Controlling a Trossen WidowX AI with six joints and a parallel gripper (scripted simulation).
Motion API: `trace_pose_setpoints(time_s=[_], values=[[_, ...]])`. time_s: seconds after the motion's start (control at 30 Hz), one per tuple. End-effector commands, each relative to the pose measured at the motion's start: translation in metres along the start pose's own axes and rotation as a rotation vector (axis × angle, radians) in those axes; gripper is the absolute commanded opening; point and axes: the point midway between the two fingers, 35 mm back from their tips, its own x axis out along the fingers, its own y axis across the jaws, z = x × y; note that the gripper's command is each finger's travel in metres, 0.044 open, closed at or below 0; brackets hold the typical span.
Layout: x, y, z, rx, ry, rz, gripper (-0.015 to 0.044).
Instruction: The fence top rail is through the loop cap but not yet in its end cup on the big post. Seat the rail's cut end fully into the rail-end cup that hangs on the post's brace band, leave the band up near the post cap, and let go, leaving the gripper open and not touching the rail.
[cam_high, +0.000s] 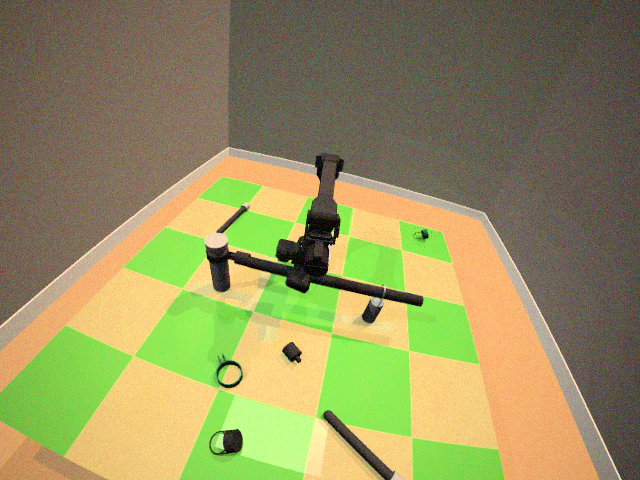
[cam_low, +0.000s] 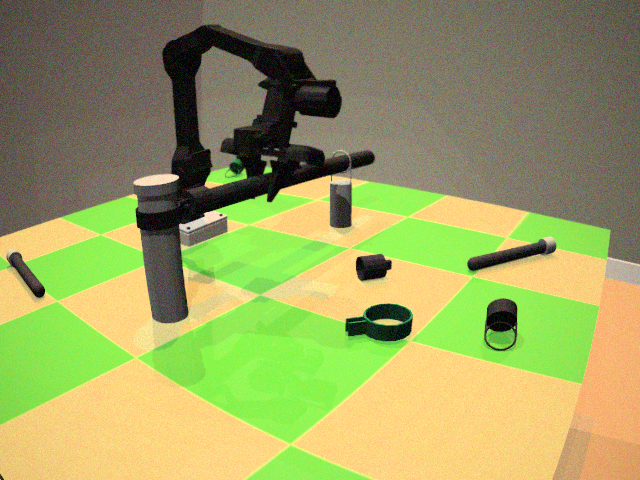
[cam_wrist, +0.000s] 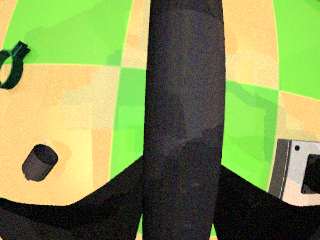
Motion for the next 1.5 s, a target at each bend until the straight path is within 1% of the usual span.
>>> trace_pose_setpoints(time_s=[0.0,1.47], values=[[-0.0005,-0.0006,0.0017,0.002,-0.005,0.000,0.0000],[-0.0037,-0.0034,0.0075,0.005,-0.009,-0.001,0.0000]])
